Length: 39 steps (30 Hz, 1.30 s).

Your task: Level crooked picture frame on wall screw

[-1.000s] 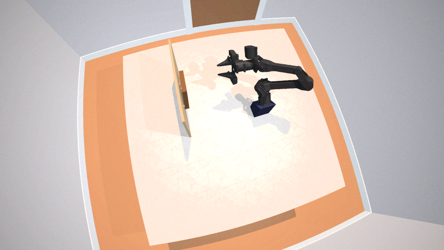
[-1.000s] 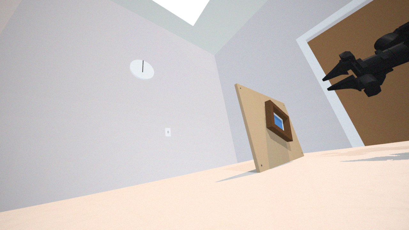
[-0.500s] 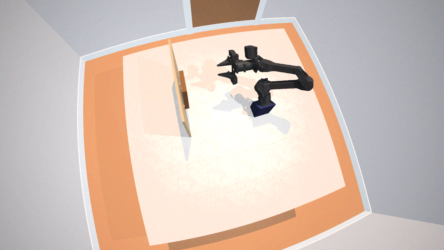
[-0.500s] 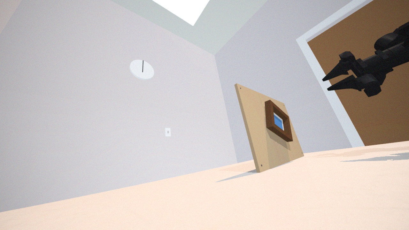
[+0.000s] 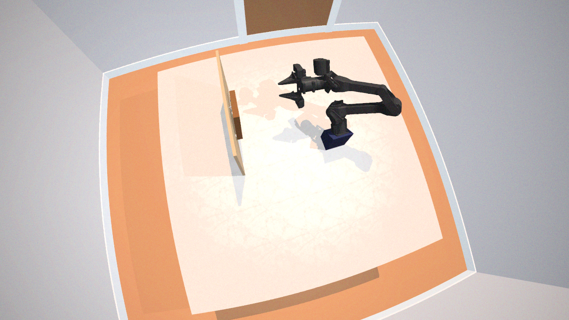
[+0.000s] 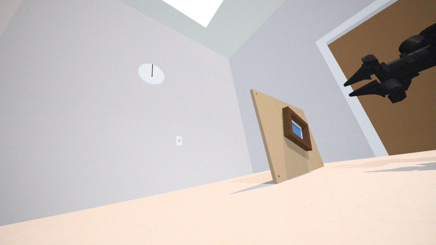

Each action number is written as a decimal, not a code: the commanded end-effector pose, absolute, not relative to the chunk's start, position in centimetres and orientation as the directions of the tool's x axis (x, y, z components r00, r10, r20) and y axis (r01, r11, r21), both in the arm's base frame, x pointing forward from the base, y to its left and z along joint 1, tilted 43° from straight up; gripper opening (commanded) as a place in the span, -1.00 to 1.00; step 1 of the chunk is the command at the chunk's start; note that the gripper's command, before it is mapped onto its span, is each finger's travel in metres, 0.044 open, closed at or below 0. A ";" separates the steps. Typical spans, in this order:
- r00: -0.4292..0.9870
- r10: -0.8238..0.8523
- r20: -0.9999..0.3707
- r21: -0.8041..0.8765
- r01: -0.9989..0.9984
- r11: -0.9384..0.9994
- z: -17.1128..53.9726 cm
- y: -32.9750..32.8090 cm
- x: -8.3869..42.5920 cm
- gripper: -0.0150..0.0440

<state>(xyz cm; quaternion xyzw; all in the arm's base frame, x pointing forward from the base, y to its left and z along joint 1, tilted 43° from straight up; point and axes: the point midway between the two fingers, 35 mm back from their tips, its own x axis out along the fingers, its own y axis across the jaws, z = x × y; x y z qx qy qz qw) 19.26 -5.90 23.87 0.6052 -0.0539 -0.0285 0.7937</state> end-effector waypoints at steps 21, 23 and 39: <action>0.993 -0.109 0.053 0.948 -0.016 0.318 23.4 -7.6 22.2 0.39; 0.993 -0.108 0.053 0.941 -0.014 0.337 23.0 -8.1 23.2 0.39; 0.993 -0.106 0.054 0.921 -0.009 0.389 21.4 -8.8 26.0 0.39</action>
